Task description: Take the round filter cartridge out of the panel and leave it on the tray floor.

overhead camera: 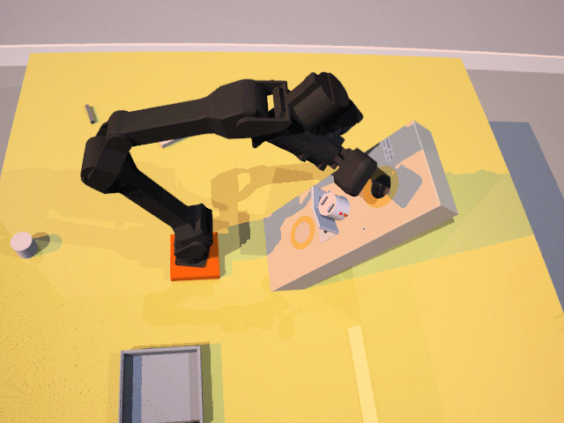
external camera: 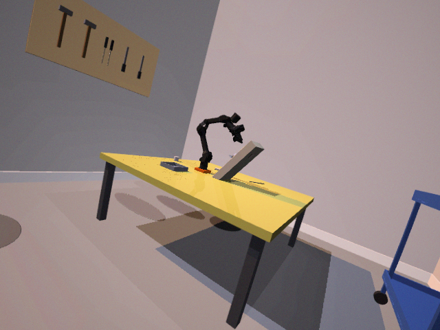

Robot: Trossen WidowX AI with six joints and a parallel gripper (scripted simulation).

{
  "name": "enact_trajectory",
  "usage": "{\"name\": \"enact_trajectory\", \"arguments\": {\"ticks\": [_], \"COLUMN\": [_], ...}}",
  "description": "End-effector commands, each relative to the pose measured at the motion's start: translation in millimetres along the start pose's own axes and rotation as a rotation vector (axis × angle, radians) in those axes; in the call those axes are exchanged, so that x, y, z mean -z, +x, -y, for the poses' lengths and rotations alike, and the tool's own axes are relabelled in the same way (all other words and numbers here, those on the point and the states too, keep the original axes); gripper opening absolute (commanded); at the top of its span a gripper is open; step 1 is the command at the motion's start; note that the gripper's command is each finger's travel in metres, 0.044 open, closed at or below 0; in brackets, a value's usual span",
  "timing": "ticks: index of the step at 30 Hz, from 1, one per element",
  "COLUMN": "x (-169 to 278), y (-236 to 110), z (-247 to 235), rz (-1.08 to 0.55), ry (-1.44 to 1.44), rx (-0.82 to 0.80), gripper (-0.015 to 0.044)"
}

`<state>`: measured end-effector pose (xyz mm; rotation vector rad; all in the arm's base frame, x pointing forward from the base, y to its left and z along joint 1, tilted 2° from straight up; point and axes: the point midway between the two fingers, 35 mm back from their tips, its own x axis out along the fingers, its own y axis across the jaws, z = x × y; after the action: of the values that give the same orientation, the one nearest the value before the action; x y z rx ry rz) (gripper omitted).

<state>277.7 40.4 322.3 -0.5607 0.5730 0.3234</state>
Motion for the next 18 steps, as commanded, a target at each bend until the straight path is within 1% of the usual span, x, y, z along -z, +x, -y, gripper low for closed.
{"name": "enact_trajectory", "arguments": {"ticks": [1,5,7,9,14,16,18], "x": [-23,-36,-27,-3,65,75,75], "y": [-20,-33,-28,-15,7,8,8], "z": [14,22,16,2,-39,-45,-45], "rz": [0.01,0.011,-0.02,-0.111,-0.379,-0.418,-0.418], "ry": [-0.002,-0.001,0.043,0.167,0.49,0.531,0.531], "rx": [0.005,0.006,-0.012,-0.055,-0.116,-0.118,-0.118], "gripper": [0.0306,0.0411,0.0358,0.0306,0.0305,0.0305,0.0305]}}
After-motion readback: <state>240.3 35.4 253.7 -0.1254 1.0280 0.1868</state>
